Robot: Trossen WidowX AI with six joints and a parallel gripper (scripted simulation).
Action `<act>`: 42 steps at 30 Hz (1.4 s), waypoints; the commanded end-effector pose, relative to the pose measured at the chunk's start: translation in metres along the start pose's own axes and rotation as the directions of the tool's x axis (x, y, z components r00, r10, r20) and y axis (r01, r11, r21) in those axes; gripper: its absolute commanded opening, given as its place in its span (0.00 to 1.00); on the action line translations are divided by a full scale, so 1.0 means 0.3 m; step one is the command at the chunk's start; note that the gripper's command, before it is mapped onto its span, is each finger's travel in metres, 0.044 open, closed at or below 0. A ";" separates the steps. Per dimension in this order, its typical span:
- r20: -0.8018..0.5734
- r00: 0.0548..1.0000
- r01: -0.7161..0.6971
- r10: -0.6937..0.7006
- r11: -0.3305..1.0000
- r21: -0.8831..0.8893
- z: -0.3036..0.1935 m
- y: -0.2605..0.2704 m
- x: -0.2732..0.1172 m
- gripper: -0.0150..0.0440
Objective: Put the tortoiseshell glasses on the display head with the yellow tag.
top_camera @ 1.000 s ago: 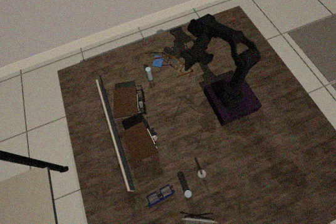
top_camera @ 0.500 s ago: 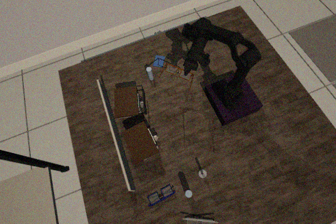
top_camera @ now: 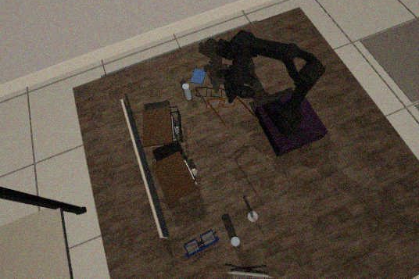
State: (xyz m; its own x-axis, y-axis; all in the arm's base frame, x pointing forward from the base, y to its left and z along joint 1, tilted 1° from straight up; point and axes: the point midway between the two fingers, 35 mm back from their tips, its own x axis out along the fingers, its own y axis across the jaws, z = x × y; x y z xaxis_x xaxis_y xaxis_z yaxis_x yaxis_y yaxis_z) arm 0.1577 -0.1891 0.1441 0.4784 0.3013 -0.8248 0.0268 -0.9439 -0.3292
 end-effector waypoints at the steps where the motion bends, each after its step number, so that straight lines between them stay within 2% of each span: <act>1: 0.047 0.999 0.020 -0.010 0.977 -0.214 -0.007 -0.020 0.034 0.25; 11: 0.134 0.991 0.097 -0.017 0.779 -0.620 -0.031 -0.061 0.094 0.25; 23: 0.230 0.973 0.219 -0.006 0.330 -0.918 -0.054 -0.113 0.162 0.25; 32: 0.294 0.956 0.294 0.015 -0.081 -0.952 -0.068 -0.155 0.209 0.25; 42: 0.354 0.934 0.327 0.049 -0.519 -0.790 -0.080 -0.203 0.260 0.25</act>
State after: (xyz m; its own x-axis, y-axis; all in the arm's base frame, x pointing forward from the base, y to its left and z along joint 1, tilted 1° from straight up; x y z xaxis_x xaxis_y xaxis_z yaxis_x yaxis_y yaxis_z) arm 0.2122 -0.1184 0.1147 0.1650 0.2962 -0.9408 0.9104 0.3211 0.2608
